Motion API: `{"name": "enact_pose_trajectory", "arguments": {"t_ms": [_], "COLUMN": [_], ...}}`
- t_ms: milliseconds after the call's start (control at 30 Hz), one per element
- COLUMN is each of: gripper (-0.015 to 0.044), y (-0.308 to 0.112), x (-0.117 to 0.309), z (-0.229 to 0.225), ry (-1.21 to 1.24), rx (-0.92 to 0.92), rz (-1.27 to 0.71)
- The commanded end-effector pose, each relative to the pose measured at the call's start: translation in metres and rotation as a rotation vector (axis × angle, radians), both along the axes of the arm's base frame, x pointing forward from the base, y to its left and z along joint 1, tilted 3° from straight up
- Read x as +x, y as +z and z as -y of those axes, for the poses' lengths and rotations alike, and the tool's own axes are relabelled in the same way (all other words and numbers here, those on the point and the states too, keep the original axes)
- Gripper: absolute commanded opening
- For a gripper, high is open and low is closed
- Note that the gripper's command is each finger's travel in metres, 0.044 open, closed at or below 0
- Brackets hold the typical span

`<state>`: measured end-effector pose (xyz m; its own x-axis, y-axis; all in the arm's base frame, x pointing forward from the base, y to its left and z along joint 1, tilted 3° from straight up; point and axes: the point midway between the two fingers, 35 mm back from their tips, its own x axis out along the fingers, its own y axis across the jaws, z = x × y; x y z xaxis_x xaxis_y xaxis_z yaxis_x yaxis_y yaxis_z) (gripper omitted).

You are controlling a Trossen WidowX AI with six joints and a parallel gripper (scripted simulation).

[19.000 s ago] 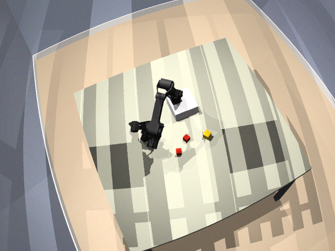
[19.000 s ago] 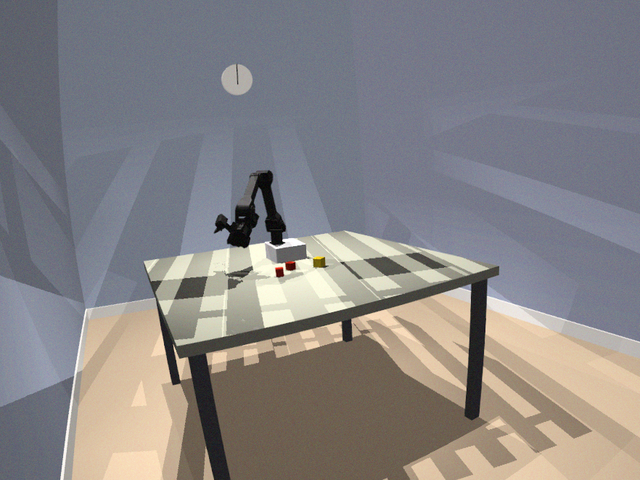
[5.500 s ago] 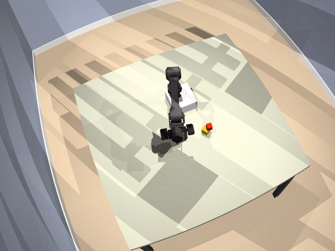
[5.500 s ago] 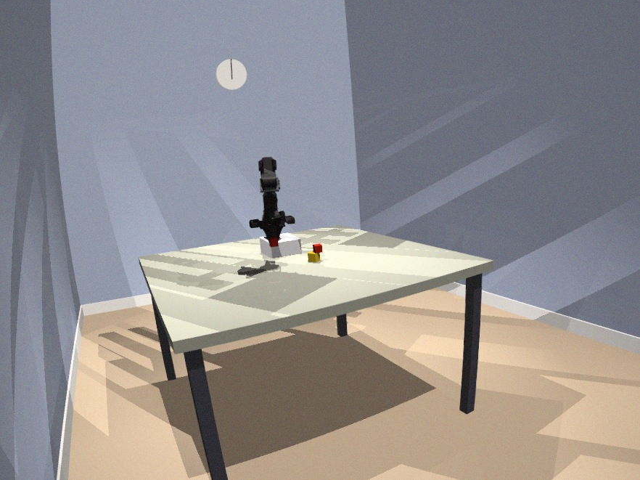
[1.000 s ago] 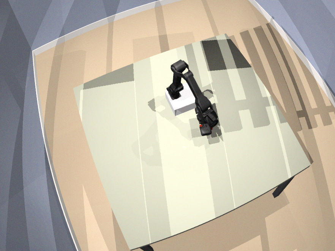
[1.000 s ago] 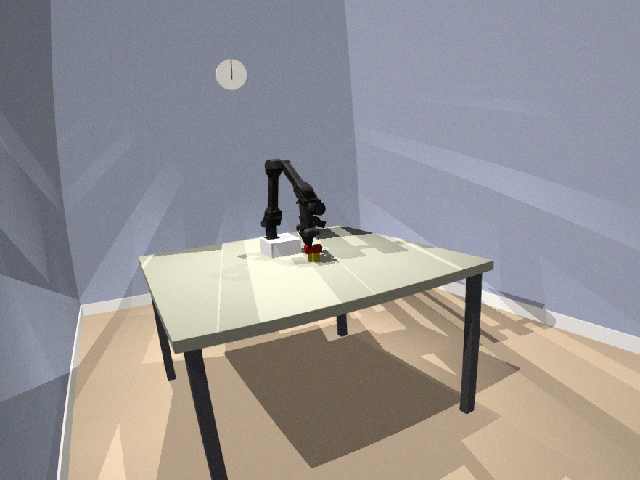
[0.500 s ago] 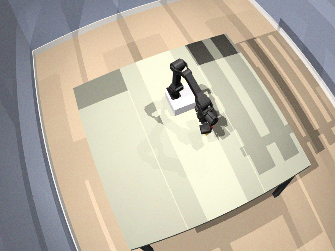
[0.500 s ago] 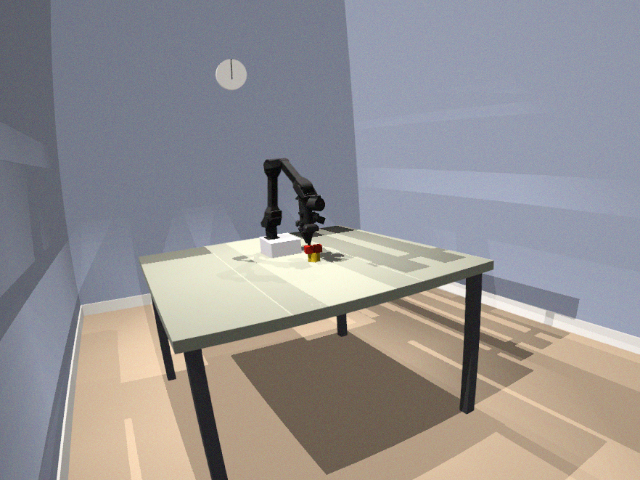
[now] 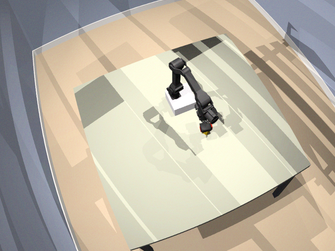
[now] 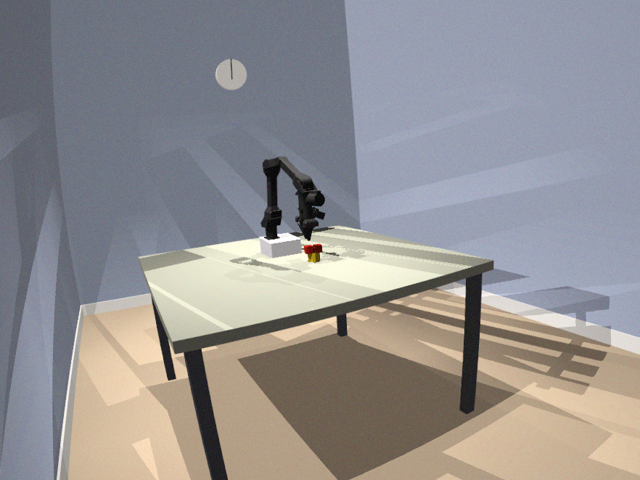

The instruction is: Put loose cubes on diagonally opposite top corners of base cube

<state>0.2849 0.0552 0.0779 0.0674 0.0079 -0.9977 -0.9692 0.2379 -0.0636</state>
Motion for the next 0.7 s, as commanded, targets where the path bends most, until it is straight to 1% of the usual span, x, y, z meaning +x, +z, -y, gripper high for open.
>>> {"name": "enact_pose_trajectory", "arguments": {"t_ms": [0,367,533,667], "gripper": [0.0205,0.0205,0.0205,0.031], "y": [0.008,0.023,0.024,0.022], "x": [0.002,0.0,0.0,-0.002], "z": [0.0,0.0,0.0,-0.001], "ry": [-0.001,-0.001,-0.001,0.001], "rx": [0.002,0.002,0.002,0.001], "rz": [0.009,0.009,0.009,0.001]}}
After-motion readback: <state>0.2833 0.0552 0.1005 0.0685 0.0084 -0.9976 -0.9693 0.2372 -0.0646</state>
